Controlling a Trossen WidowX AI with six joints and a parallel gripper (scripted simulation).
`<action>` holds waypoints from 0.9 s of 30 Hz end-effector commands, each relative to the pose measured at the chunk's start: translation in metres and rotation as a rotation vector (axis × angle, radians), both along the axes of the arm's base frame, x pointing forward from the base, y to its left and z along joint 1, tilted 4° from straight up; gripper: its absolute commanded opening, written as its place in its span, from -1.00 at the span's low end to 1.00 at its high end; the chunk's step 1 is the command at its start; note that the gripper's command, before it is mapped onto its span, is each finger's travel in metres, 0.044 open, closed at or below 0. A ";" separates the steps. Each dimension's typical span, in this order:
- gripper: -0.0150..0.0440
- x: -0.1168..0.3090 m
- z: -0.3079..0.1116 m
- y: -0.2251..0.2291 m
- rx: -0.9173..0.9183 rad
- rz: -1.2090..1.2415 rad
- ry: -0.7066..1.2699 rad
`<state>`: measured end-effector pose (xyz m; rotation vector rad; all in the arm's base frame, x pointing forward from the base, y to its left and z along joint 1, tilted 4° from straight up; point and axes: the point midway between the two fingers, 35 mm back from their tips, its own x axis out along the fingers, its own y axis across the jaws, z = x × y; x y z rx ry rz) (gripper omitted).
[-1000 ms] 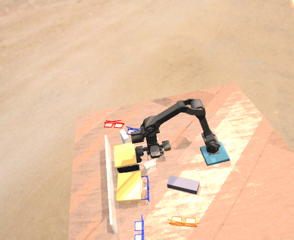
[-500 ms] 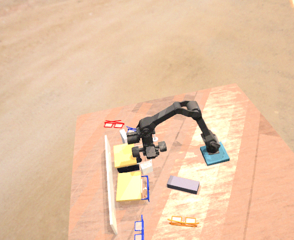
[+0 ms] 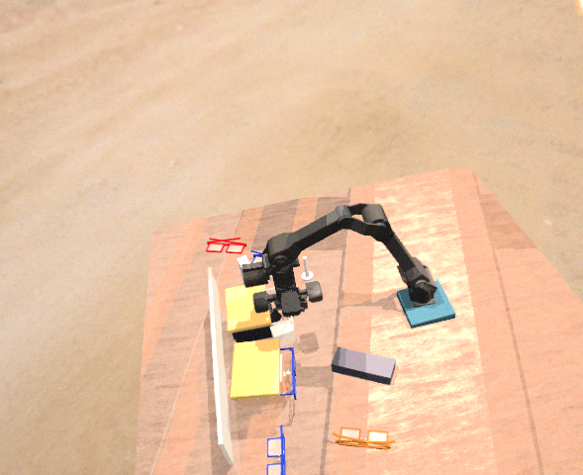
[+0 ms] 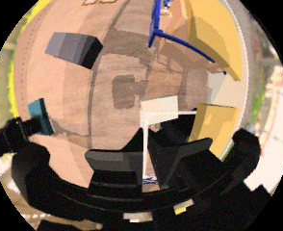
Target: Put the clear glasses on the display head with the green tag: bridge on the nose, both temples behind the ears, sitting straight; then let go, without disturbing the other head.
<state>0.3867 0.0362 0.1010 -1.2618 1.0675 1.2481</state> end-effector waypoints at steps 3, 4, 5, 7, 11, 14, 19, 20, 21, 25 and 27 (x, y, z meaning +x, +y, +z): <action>-0.49 0.009 0.004 0.000 -0.002 -0.003 -0.011; -0.49 0.010 0.003 0.001 -0.002 -0.003 -0.011; -0.49 0.012 0.003 0.001 -0.002 -0.003 -0.011; -0.49 0.014 0.003 0.001 -0.002 -0.003 -0.011; -0.49 0.019 0.003 0.001 -0.002 -0.003 -0.011; -0.49 0.021 0.003 0.002 -0.002 -0.003 -0.011; -0.49 0.023 0.003 0.002 -0.002 -0.003 -0.012; -0.49 0.023 0.003 0.002 -0.002 -0.003 -0.012; -0.49 0.023 0.004 0.002 -0.002 -0.003 -0.012; -0.49 0.024 0.004 0.002 -0.002 -0.003 -0.012; -0.49 0.024 0.004 0.002 -0.002 -0.003 -0.012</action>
